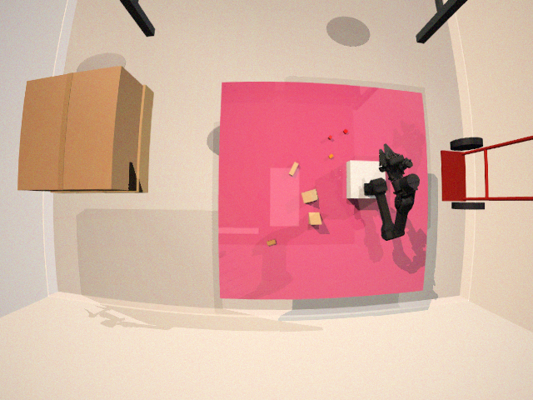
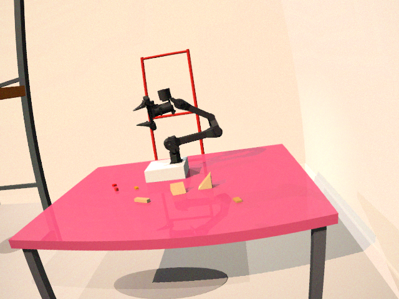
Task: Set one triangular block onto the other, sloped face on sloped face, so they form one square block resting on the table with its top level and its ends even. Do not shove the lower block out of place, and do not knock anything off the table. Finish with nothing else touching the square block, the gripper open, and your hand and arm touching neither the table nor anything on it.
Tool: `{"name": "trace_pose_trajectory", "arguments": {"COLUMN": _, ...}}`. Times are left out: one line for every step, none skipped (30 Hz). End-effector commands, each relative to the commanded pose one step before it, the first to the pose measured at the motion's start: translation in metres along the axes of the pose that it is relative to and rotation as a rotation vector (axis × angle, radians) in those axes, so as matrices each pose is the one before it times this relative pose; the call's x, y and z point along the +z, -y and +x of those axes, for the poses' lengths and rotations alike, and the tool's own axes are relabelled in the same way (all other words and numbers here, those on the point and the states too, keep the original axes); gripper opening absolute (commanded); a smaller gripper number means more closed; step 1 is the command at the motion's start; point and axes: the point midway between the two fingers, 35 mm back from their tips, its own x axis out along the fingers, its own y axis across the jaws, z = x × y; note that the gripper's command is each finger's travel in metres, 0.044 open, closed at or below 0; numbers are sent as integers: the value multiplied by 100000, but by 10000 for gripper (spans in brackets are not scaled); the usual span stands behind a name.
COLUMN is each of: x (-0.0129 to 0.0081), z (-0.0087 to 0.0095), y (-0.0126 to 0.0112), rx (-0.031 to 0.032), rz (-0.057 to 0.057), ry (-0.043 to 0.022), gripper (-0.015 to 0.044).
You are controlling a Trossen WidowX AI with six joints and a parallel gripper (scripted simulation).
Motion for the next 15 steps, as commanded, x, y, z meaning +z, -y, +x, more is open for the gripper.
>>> {"name": "trace_pose_trajectory", "arguments": {"x": -127, "z": 165, "y": 49, "rx": -227, "rz": 987, "ry": -973, "gripper": 426}}
{"name": "trace_pose_trajectory", "arguments": {"x": -391, "z": 491, "y": 155, "rx": -744, "rz": 2940, "ry": -2903, "gripper": 440}}
{"name": "trace_pose_trajectory", "arguments": {"x": -677, "z": 807, "y": 291, "rx": -1448, "rz": 4836, "ry": -4778, "gripper": 440}}
{"name": "trace_pose_trajectory", "arguments": {"x": -849, "z": 966, "y": 417, "rx": -2101, "rz": 5759, "ry": -5675, "gripper": 440}}
{"name": "trace_pose_trajectory", "arguments": {"x": -864, "z": 957, "y": 494, "rx": -2470, "rz": 5643, "ry": -5515, "gripper": 440}}
{"name": "trace_pose_trajectory", "arguments": {"x": -871, "z": 948, "y": 574, "rx": -2829, "rz": 5527, "ry": -5327, "gripper": 440}}
{"name": "trace_pose_trajectory", "arguments": {"x": -869, "z": 938, "y": 656, "rx": -3175, "rz": 5411, "ry": -5112, "gripper": 440}}
{"name": "trace_pose_trajectory", "arguments": {"x": -858, "z": 928, "y": 740, "rx": -3506, "rz": 5296, "ry": -4871, "gripper": 440}}
{"name": "trace_pose_trajectory", "arguments": {"x": -839, "z": 918, "y": 824, "rx": -3819, "rz": 5183, "ry": -4605, "gripper": 440}}
{"name": "trace_pose_trajectory", "arguments": {"x": -810, "z": 908, "y": 908, "rx": -4114, "rz": 5070, "ry": -4316, "gripper": 440}}
{"name": "trace_pose_trajectory", "arguments": {"x": -778, "z": 904, "y": 1011, "rx": -4478, "rz": 4919, "ry": -4056, "gripper": 440}}
{"name": "trace_pose_trajectory", "arguments": {"x": -730, "z": 893, "y": 1091, "rx": -4731, "rz": 4808, "ry": -3718, "gripper": 440}}
{"name": "trace_pose_trajectory", "arguments": {"x": -571, "z": 757, "y": 990, "rx": -4213, "rz": 4012, "ry": -2887, "gripper": 440}}
{"name": "trace_pose_trajectory", "arguments": {"x": -436, "z": 628, "y": 864, "rx": -3623, "rz": 3281, "ry": -2198, "gripper": 440}}
{"name": "trace_pose_trajectory", "arguments": {"x": -393, "z": 611, "y": 883, "rx": -3654, "rz": 3174, "ry": -1973, "gripper": 440}}
